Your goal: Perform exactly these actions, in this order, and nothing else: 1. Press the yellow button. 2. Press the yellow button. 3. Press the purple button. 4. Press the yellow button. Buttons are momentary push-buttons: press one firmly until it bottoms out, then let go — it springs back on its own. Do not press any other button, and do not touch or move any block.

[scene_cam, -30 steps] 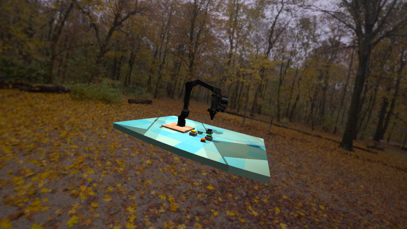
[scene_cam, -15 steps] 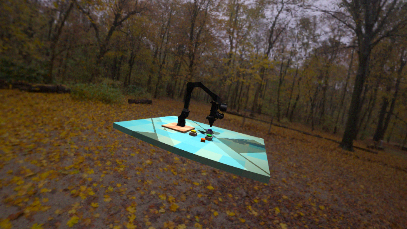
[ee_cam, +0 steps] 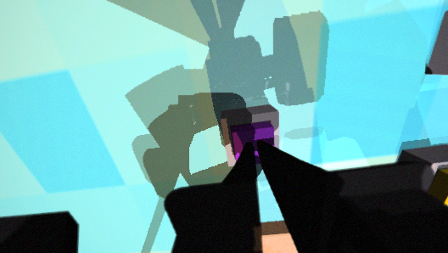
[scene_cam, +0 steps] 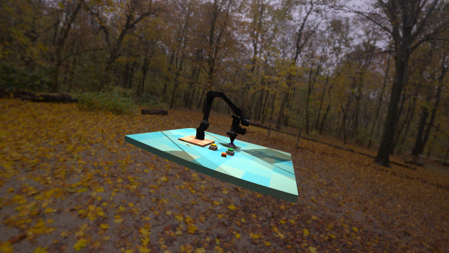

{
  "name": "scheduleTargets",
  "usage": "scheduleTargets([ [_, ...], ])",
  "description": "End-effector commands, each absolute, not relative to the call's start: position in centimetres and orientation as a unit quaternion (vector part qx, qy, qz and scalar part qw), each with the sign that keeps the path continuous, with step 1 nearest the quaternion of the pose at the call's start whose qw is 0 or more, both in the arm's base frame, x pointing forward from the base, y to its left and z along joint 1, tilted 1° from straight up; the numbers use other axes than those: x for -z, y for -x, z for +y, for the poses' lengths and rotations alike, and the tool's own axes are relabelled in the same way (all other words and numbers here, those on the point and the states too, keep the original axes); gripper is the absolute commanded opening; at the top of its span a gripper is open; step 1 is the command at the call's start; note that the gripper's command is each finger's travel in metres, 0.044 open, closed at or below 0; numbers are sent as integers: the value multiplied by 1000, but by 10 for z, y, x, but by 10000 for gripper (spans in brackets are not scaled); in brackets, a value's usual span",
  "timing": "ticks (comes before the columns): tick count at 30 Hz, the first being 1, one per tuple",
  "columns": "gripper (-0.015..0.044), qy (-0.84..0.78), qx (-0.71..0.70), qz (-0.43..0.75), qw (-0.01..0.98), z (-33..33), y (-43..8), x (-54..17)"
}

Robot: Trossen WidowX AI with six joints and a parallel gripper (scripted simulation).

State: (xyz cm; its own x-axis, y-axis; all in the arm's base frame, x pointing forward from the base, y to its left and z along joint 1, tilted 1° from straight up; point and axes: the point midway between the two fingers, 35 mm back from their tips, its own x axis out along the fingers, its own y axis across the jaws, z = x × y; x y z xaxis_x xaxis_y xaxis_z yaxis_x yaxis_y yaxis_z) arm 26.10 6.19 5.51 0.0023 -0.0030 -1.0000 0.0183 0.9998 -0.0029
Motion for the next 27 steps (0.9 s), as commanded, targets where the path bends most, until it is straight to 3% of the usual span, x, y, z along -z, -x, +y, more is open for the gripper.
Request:
scheduleTargets([
  [1,20,-8,9,708,706,62,-260,-49],
  [21,20,-8,9,708,706,62,-260,-49],
  [27,20,-8,9,708,706,62,-260,-82],
])
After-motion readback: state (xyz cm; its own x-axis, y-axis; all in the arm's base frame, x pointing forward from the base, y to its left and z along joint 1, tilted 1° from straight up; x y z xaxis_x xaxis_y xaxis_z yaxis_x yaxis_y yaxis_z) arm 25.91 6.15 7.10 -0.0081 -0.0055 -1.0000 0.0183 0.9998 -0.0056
